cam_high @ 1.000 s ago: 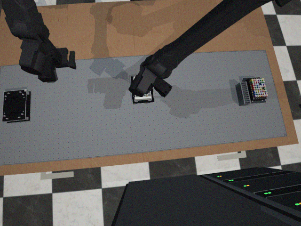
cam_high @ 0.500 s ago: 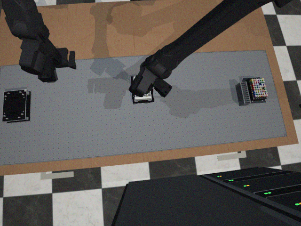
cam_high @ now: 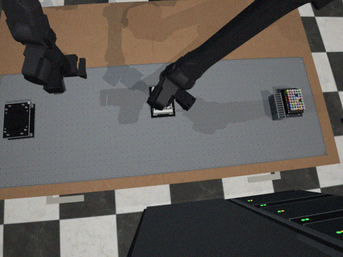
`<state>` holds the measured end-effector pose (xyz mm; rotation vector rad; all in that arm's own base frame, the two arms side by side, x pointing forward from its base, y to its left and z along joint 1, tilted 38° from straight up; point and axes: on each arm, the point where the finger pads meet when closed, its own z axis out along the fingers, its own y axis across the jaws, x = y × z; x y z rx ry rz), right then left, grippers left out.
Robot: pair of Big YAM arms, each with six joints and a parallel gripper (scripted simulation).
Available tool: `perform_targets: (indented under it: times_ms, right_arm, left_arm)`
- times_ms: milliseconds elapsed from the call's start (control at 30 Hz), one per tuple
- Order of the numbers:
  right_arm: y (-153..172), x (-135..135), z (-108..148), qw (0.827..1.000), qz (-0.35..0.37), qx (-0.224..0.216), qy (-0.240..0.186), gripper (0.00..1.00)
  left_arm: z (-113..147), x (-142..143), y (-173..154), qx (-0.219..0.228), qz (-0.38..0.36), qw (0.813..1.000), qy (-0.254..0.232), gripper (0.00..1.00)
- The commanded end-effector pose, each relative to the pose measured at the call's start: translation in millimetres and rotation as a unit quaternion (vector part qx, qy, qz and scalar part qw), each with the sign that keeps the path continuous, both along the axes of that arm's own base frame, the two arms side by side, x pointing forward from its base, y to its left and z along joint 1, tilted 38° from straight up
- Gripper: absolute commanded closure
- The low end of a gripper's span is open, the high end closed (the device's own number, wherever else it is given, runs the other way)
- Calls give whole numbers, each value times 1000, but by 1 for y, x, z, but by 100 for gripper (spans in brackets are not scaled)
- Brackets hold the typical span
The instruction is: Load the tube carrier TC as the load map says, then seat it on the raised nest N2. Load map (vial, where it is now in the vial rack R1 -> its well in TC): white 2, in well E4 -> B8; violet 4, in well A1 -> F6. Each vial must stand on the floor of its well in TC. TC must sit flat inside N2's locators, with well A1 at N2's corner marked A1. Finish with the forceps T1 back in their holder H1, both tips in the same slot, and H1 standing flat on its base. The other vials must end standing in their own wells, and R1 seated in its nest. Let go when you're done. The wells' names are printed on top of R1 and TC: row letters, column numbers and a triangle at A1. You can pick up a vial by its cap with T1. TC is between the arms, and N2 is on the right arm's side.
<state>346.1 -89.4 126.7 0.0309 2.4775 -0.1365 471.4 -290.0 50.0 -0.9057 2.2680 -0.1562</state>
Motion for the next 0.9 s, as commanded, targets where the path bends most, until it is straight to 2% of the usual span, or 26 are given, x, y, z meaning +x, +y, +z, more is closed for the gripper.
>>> perform_targets:
  times_ms: [0, 367, 400, 867]
  right_arm:
    - [-2, 4, 9, 1000, -2, -2, -9, 0]
    - [-2, 4, 9, 1000, -2, -2, -9, 0]
    - [-2, 4, 9, 1000, -2, -2, -9, 0]
    - [-2, 4, 9, 1000, -2, -2, -9, 0]
  left_arm:
    - [-6, 11, 5, -3, 6, 1000, -1, 91]
    - [-6, 12, 4, -3, 6, 1000, -2, 91]
    - [10, 5, 8, -10, 13, 1000, -4, 91]
    - [9, 3, 6, -7, 9, 1000, -3, 91]
